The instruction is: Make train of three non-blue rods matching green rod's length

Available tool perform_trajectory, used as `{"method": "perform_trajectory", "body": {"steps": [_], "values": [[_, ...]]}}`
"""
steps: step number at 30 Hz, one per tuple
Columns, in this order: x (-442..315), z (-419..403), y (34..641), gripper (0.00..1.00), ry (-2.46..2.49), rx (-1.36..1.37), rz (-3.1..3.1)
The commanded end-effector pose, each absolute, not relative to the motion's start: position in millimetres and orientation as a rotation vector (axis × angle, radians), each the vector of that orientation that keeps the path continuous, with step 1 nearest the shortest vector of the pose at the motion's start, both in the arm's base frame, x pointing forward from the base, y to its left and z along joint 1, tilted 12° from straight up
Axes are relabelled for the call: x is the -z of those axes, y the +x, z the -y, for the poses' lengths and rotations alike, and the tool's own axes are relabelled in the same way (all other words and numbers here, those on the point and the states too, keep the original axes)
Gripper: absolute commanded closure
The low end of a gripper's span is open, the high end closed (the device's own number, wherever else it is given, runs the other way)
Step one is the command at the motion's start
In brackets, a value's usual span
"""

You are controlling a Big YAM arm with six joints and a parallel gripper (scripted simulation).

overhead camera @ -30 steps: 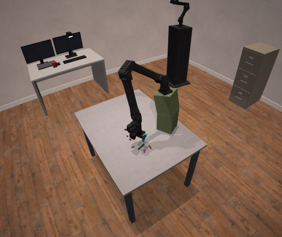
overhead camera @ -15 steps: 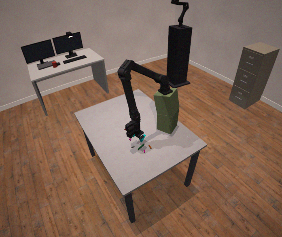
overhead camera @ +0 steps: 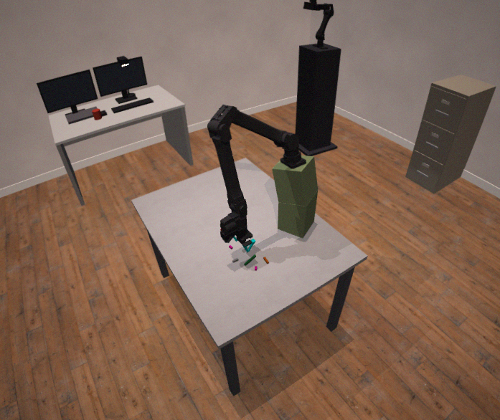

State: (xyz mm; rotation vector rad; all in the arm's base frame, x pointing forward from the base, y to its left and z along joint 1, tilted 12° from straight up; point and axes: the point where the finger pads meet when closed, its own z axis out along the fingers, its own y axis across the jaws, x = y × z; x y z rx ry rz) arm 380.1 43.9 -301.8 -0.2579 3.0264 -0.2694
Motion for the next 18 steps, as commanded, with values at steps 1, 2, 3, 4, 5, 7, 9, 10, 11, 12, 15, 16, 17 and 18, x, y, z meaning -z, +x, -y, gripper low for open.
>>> {"method": "perform_trajectory", "body": {"steps": [1, 2, 3, 4, 5, 7, 9, 10, 11, 12, 15, 16, 17, 18], "values": [[287, -37, 399, 0.0, -0.067, 0.256, -3.001], [287, -37, 399, 0.0, -0.067, 0.256, -3.002], [288, -37, 398, 0.0, -0.067, 0.256, -3.003], [288, -37, 397, 0.0, -0.067, 0.257, -3.004], [288, -37, 397, 0.0, -0.067, 0.257, -3.004], [286, -32, 402, 0.0, 0.081, 0.245, -2.993], [286, -32, 401, 0.0, 0.08, 0.247, -2.994], [286, -32, 400, 0.0, 0.08, 0.247, -2.995], [286, -32, 400, 0.0, 0.08, 0.248, -2.996], [286, -31, 399, 0.0, 0.08, 0.248, -2.996], [285, -27, 404, 0.0, 0.224, 0.235, -2.978], [285, -27, 404, 0.0, 0.224, 0.235, -2.978], [285, -27, 402, 0.0, 0.224, 0.238, -2.981], [285, -26, 402, 0.0, 0.224, 0.238, -2.981]]}}
